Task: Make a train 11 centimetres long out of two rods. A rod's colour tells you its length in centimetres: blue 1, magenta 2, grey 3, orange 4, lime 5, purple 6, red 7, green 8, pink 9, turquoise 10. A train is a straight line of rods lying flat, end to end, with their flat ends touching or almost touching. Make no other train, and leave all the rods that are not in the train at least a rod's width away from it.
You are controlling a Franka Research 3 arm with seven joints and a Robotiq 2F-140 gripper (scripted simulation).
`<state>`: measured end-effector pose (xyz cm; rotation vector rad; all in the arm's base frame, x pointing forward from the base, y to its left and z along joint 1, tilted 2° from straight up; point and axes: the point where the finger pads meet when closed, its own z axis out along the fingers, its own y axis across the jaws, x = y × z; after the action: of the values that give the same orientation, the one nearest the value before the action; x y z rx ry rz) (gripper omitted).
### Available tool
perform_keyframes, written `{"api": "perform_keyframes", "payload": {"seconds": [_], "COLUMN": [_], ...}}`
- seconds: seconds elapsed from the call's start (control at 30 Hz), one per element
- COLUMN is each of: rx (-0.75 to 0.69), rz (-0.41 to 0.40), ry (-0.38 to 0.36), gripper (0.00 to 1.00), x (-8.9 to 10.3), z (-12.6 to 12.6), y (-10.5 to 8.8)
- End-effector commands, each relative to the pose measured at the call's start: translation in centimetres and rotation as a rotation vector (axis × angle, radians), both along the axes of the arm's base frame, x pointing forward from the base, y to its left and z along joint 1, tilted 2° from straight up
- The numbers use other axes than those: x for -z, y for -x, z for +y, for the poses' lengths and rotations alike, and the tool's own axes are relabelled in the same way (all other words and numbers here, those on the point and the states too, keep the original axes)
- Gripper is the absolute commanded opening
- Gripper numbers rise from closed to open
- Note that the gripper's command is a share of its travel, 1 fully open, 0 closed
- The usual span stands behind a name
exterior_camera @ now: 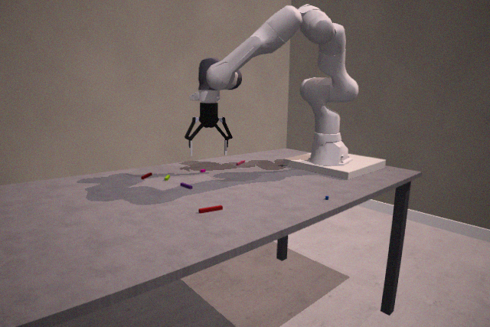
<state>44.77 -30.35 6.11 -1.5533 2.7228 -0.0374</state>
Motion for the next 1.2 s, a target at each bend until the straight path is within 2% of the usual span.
{"api": "perform_keyframes", "payload": {"seconds": [0.0,0.17,0.2,0.67,0.73,0.77,1.17], "rx": [0.167,0.231,0.286,0.582,0.582,0.638,0.891], "rz": [0.002,0.002,0.002,-0.002,-0.002,-0.003,-0.007], "ry": [-0.002,-0.002,-0.002,-0.004,-0.004,-0.005,-0.01], "gripper": [1.0,1.0,1.0,1.0,1.0,1.0,1.0], "x": [0.1,0.1,0.1,0.1,0.1,0.1,0.2], "z": [-0.2,-0.5,-0.8,-2.0,-2.0,-2.2,-2.8], "y": [0.9,1.7,2.4,6.1,6.1,6.8,10.0]}}
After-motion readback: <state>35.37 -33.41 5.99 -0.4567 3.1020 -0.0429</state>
